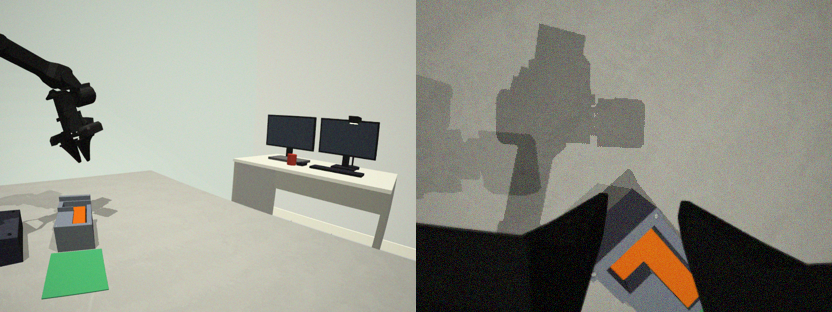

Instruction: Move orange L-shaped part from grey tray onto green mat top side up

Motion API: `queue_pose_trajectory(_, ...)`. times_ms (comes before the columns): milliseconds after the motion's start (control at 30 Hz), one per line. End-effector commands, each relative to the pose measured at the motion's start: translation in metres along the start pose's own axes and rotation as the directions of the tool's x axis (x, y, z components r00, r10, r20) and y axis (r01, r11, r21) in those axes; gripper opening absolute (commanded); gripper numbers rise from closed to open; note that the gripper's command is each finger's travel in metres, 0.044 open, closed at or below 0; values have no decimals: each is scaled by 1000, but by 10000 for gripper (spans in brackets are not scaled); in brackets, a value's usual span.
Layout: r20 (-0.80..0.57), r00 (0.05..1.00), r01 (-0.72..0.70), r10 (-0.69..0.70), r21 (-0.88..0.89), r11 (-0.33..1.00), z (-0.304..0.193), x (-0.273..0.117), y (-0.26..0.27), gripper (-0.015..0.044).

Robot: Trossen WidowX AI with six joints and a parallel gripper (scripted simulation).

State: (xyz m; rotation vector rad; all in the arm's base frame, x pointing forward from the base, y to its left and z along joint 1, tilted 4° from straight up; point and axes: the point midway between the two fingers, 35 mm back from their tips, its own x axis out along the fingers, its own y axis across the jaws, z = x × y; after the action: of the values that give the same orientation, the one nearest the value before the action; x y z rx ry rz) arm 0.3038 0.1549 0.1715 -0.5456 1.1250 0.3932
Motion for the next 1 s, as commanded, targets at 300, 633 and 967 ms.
queue_pose_trajectory(300, -241, 947, 24, 212, 712, 702, -59, 20, -23, 180)
queue_pose_trajectory(633, -241, 947, 24, 212, 712, 702, -63, 42, -19, 180)
queue_pose_trajectory(967, -241, 947, 24, 212, 712, 702, -78, 90, -7, 180)
